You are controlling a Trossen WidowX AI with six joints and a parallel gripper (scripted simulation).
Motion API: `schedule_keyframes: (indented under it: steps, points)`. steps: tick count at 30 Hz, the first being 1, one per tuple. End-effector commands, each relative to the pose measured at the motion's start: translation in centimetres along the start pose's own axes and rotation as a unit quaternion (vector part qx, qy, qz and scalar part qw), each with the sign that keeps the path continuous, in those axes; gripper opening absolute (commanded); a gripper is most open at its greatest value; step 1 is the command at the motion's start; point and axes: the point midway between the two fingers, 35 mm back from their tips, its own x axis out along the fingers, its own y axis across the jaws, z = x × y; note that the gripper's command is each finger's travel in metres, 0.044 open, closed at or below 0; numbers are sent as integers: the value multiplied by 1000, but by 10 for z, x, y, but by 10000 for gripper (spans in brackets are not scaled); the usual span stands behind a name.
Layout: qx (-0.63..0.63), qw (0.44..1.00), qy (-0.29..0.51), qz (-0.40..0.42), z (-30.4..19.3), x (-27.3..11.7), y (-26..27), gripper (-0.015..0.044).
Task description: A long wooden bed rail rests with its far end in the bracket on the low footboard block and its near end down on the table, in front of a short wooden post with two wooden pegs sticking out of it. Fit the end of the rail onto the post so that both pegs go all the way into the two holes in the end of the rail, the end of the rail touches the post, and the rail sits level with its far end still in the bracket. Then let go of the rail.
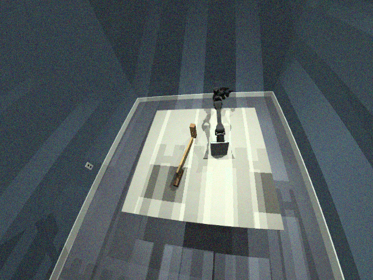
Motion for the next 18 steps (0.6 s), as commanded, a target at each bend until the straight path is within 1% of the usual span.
schedule_keyframes:
  steps: [1,2,4,6,9,13,18]
  points:
    - [-4,1000,-1,-1,1,-1,-1,426]
    - [-17,1000,-5,-6,3,-4,-3,440]
    - [-67,997,-17,-24,12,-15,-11,440]
    - [-150,987,-34,-57,27,-35,-23,440]
    - [-294,947,-52,-122,52,-75,-43,440]
    - [-470,855,-47,-215,80,-133,-61,440]
    - [-635,704,-1,-318,107,-205,-71,440]
